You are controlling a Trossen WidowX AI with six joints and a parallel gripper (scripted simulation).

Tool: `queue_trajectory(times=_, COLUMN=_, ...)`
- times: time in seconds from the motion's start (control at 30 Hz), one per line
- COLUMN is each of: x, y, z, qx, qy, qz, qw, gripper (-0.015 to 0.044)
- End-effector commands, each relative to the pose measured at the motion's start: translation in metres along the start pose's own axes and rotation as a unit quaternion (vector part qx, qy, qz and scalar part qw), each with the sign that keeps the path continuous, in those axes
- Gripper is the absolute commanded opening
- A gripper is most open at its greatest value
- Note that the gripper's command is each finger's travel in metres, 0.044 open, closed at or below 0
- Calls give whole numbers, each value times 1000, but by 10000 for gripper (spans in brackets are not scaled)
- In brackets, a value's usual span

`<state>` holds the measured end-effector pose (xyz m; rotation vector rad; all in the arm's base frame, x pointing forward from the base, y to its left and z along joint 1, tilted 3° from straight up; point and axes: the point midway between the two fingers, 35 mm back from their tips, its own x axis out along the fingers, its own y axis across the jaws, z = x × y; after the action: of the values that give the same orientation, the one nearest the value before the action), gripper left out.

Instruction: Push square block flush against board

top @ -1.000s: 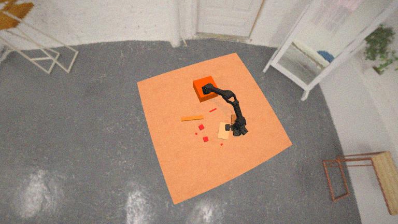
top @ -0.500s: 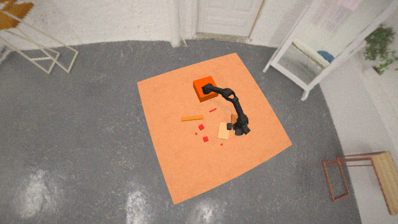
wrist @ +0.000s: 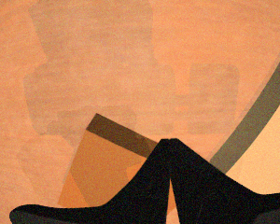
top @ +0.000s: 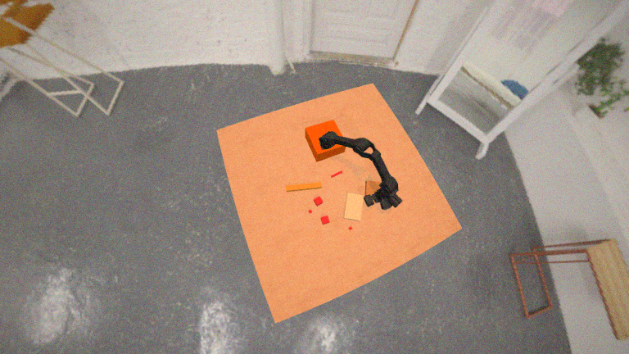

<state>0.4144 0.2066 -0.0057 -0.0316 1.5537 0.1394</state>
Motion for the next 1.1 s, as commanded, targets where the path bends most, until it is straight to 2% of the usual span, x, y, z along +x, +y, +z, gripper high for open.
queue_trajectory(times=0.0, x=1, y=13, z=-3, qx=-69, qy=1, qz=1, qw=998, gripper=0)
queue_trajectory(times=0.4, x=0, y=55, z=-16, qx=-272, qy=1, qz=3, qw=962, gripper=0)
queue_trajectory(times=0.83, x=0, y=98, z=-34, qx=-480, qy=0, qz=6, qw=877, gripper=0)
queue_trajectory(times=1.07, x=3, y=103, z=-37, qx=-502, qy=0, qz=6, qw=865, gripper=0)
